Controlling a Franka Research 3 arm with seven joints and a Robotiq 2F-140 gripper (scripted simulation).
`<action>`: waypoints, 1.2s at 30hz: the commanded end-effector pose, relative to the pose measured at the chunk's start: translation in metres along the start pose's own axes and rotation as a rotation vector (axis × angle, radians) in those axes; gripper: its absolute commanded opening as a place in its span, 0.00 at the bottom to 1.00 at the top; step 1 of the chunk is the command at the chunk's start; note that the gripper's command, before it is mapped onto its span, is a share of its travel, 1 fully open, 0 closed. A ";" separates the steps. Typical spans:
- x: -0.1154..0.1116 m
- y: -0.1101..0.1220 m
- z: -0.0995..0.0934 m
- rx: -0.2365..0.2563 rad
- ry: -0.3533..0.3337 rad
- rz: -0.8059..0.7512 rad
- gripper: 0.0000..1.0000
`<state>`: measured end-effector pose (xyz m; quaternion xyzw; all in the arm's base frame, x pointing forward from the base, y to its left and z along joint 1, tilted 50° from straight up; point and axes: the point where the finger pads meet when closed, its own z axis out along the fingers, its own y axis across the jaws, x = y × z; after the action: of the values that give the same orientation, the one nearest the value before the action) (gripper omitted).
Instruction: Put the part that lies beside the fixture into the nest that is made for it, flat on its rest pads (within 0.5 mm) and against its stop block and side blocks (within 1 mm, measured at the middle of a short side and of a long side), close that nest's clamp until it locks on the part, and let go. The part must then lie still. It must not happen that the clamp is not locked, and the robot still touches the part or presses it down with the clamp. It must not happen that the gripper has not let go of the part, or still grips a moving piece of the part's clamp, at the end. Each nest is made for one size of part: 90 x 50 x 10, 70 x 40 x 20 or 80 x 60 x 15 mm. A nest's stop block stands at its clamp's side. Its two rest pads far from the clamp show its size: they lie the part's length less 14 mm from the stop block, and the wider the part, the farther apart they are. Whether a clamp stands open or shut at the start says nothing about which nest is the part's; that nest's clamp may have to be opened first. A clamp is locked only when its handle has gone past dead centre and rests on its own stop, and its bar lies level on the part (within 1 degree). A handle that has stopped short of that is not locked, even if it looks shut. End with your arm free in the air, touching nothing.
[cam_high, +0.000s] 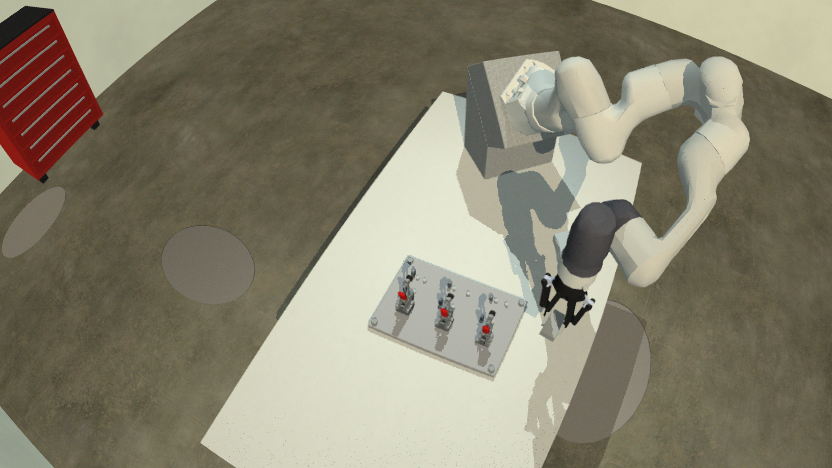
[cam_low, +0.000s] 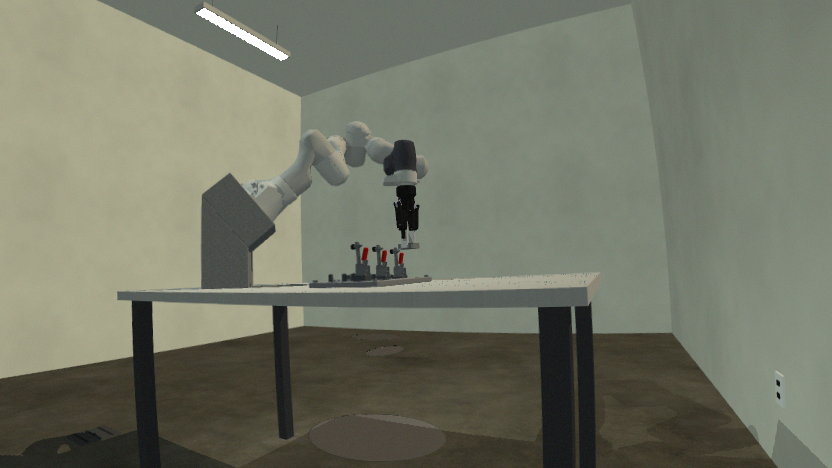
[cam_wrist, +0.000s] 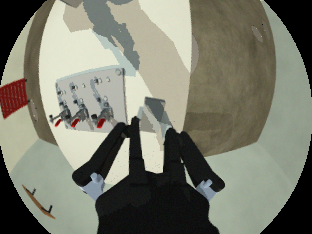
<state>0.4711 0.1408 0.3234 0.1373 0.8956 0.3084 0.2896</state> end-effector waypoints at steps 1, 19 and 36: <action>0.002 0.000 0.000 0.000 0.006 0.014 0.00; 0.002 0.000 0.000 -0.001 0.006 -0.091 0.00; 0.003 0.000 0.001 -0.001 0.006 -0.170 0.00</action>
<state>0.4692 0.1422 0.3218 0.0745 0.9043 0.2876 0.3066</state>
